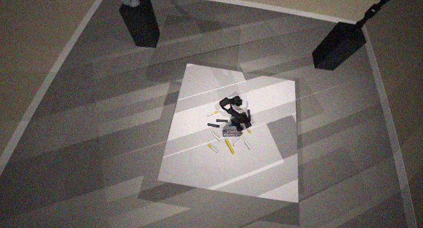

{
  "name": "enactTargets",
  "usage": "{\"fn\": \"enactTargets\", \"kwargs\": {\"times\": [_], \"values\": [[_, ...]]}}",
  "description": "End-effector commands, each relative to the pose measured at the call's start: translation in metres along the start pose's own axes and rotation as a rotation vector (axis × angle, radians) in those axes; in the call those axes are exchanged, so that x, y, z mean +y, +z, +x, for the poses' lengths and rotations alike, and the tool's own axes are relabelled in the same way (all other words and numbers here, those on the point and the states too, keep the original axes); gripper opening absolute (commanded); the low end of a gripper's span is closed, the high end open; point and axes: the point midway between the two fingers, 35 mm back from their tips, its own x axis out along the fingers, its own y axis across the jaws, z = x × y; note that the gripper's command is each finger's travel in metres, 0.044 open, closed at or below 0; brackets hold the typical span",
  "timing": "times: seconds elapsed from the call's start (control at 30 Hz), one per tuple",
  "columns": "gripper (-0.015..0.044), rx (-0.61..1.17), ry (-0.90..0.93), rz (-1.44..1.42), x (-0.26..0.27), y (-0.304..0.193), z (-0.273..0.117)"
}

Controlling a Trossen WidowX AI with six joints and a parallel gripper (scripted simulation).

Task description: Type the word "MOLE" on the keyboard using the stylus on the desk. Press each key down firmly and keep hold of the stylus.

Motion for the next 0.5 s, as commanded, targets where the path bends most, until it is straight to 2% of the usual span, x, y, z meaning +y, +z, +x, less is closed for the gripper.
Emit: {"fn": "enactTargets", "kwargs": {"times": [0.0, 0.47], "values": [[0.0, 0.003, 0.0, 0.002, 0.0, 0.0, -0.001], [0.0, 0.004, 0.001, 0.0, 0.001, 0.023, -0.041]]}}
